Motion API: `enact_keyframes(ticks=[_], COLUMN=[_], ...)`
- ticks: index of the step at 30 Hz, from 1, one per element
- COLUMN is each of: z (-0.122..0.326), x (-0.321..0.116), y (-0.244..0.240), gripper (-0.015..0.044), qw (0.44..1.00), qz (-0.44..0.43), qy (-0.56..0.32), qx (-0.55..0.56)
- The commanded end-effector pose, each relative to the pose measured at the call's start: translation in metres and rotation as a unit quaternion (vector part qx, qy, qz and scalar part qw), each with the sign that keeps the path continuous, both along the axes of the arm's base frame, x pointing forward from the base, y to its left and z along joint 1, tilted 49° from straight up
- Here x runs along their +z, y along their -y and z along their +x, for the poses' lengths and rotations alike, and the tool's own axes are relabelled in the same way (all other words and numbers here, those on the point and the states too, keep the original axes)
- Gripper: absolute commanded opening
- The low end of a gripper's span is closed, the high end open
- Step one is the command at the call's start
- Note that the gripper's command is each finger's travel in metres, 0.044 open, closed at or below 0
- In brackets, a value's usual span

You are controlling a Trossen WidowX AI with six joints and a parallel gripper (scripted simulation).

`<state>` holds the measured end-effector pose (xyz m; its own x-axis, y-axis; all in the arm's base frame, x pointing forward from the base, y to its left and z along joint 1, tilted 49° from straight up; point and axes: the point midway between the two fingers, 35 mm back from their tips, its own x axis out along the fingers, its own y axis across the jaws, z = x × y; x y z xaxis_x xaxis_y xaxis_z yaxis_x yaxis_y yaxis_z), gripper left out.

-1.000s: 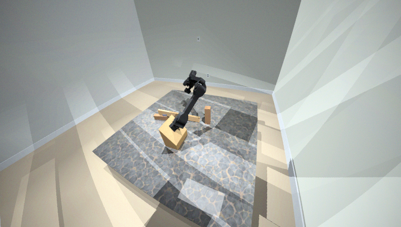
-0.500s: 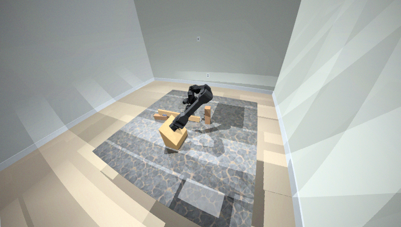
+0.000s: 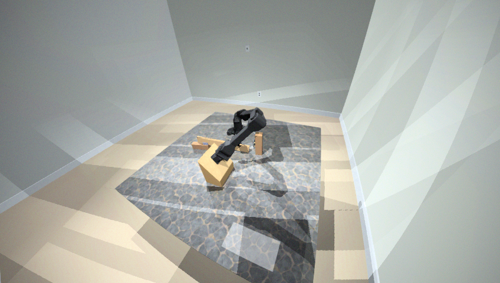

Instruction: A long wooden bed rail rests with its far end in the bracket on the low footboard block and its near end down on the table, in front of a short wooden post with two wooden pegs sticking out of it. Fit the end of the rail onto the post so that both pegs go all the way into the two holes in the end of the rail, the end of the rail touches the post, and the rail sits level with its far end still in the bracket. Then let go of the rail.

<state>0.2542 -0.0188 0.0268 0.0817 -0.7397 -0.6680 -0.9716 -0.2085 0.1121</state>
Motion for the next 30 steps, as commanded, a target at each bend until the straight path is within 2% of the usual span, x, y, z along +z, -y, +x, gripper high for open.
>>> enact_keyframes(ticks=[1,30], z=[-0.002,0.002], x=[-0.004,-0.035], y=[0.006,0.041], gripper=[0.0440,0.0440], qw=[1.000,1.000], qz=[-0.003,-0.003], qy=[-0.004,-0.004], qx=[0.001,0.001])
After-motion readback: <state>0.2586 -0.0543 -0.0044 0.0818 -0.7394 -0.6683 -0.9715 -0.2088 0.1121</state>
